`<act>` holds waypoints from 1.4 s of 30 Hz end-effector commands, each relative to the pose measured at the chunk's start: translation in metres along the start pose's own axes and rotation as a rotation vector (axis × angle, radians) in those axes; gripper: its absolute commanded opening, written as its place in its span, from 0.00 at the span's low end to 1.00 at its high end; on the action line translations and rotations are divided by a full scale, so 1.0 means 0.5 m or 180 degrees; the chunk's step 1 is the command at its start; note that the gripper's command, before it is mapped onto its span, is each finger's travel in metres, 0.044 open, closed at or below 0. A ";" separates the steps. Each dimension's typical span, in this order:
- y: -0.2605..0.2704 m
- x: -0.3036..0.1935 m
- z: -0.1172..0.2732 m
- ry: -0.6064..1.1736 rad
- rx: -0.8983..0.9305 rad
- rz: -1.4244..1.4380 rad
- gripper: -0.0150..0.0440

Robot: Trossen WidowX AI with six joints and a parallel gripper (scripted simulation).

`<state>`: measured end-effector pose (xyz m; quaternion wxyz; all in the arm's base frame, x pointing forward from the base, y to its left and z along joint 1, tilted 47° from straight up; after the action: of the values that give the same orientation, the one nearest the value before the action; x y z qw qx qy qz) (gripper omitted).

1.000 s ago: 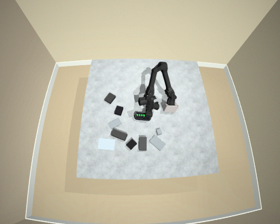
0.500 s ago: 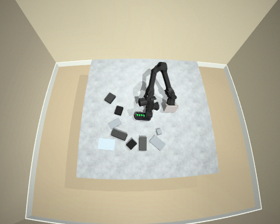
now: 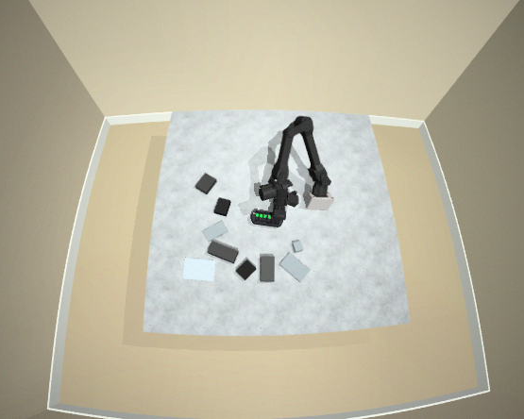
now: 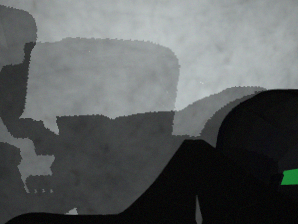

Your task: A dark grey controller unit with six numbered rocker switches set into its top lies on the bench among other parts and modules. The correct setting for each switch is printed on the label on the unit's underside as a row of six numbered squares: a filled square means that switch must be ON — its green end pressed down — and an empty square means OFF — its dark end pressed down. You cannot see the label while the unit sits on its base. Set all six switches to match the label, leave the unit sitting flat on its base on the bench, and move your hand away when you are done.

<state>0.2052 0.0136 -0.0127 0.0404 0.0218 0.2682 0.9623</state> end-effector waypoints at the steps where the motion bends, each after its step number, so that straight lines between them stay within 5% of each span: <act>1: 0.006 -0.001 0.075 0.0029 -0.0051 -0.0016 0.25; 9: 0.006 -0.003 0.095 0.0007 -0.0037 -0.0164 0.25; 26: -0.089 -0.131 0.098 0.0152 0.0677 -0.3945 0.25; 42: -0.201 -0.216 0.061 0.1331 0.0978 -0.7380 0.25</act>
<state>0.3021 0.0893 -0.0080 0.7408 -0.2601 0.2994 0.5421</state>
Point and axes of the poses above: the point midway between the two fingers, 35 mm back from their tips, its own z axis back along the fingers, its own y axis across the jaws, x = y × z, the point moved 8 cm from there along z, back along the fingers, and after that the axes turned 6 degrees about z, right-handed, at the moved point
